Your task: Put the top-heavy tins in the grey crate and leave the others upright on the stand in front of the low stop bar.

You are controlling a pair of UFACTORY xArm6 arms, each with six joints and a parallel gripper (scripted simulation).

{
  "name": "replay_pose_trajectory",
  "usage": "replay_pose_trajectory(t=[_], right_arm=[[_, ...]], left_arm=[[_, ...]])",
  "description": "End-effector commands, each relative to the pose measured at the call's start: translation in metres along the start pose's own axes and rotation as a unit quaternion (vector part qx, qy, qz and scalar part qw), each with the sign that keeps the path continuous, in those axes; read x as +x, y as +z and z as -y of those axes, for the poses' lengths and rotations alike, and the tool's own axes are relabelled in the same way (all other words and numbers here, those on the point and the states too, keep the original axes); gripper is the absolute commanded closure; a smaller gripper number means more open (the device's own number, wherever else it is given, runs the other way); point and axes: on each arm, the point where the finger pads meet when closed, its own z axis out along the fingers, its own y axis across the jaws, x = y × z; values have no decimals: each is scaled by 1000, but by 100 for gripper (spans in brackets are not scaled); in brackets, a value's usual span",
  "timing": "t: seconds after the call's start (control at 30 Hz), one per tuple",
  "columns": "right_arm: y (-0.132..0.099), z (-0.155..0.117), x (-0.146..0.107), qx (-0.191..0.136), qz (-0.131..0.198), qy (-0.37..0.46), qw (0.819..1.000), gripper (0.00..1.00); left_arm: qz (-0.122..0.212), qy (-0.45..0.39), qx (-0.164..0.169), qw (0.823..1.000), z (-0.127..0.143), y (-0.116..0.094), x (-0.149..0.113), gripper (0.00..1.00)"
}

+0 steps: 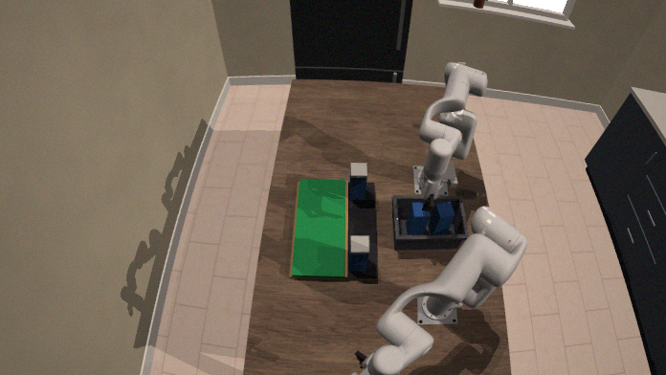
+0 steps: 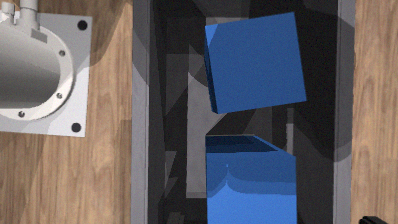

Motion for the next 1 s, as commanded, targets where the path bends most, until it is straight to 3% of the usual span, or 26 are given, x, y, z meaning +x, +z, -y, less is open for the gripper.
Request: replay_pose_trajectory(t=[0.0, 0.83, 0.97], right_arm=[[-17, -1, 0, -2, 0, 1, 1000, 0], [-108, -1, -1, -2, 1, 0, 1000, 0], [-113, -1, -1, -2, 1, 0, 1000, 0]], left_arm=[[-2, 0, 0, 1000, 0, -2, 1, 0], [-2, 0, 0, 1000, 0, -2, 1, 0], [-2, 0, 0, 1000, 0, -2, 1, 0]])
